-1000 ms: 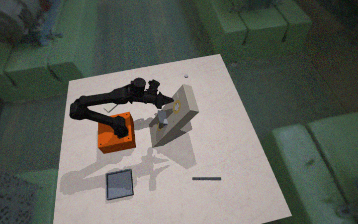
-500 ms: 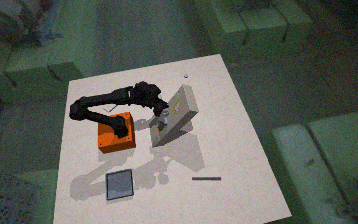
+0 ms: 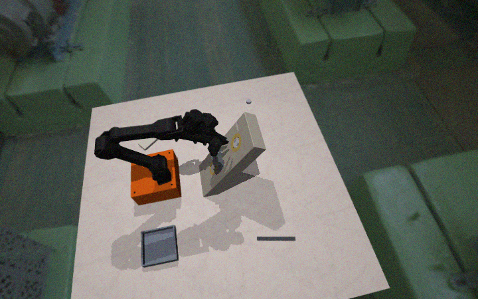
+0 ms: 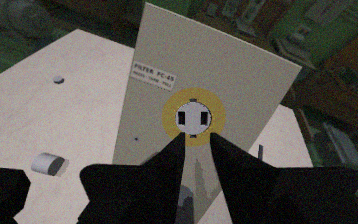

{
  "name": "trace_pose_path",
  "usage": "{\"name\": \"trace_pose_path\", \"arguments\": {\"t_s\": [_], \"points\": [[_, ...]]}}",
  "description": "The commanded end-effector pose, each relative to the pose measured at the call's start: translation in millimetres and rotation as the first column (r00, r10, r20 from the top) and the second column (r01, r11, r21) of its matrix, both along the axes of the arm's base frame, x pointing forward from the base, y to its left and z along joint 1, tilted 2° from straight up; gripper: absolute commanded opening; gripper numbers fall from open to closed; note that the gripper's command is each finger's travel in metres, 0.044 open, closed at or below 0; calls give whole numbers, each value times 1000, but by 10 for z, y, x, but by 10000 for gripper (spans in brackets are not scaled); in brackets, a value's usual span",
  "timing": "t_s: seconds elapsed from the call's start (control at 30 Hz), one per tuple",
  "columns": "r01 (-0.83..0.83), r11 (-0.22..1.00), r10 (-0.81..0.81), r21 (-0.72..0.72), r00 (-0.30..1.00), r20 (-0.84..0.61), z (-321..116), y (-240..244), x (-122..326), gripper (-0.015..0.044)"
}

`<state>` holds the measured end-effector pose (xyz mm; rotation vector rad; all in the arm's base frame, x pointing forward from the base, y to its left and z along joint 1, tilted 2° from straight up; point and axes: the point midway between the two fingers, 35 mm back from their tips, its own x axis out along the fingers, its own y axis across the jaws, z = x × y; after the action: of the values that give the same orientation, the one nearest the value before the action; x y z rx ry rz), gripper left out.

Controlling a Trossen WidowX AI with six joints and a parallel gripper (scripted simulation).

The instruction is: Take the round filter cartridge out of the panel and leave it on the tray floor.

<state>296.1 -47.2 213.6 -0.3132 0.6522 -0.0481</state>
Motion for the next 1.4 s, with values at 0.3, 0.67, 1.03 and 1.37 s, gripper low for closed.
{"name": "trace_pose_path", "arguments": {"t_s": [0.3,0.67,1.03,1.37], "points": [[0,1000,0,7,1000,-1,-139,-25,173,111],[0,1000,0,7,1000,0,-250,-48,303,111],[0,1000,0,7,1000,0,-260,-43,309,111],[0,1000,0,7,1000,0,-255,-44,312,111]]}}
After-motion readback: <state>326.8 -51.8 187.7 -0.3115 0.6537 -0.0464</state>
